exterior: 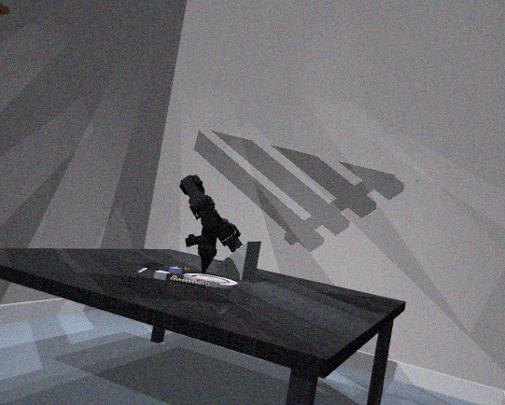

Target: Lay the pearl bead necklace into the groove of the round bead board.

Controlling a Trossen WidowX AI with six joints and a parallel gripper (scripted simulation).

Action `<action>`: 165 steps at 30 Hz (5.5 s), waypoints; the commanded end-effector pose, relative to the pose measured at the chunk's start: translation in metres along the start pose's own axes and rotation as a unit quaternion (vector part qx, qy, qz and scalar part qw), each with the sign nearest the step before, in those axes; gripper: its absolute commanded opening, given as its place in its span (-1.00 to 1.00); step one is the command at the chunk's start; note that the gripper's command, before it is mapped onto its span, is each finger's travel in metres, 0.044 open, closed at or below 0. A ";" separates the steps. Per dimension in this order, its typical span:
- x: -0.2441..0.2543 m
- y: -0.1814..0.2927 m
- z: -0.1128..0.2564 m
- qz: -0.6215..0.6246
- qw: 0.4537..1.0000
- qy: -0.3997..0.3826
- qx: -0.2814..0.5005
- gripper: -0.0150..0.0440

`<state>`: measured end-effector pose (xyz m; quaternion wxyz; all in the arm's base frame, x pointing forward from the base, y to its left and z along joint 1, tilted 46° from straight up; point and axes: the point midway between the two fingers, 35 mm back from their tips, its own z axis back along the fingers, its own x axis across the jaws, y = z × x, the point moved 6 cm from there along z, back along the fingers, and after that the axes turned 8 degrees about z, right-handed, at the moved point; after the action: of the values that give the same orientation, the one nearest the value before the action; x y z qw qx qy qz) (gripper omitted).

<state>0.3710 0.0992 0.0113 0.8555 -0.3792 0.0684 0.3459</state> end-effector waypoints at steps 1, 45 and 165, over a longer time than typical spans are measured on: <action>-0.002 0.000 -0.008 0.003 1.000 0.005 0.000 -0.08; -0.003 0.000 -0.025 0.002 1.000 0.007 0.001 -0.49; -0.049 0.027 -0.025 0.006 1.000 0.012 0.001 -0.49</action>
<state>0.3224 0.0722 -0.0026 0.8538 -0.3817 0.0742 0.3462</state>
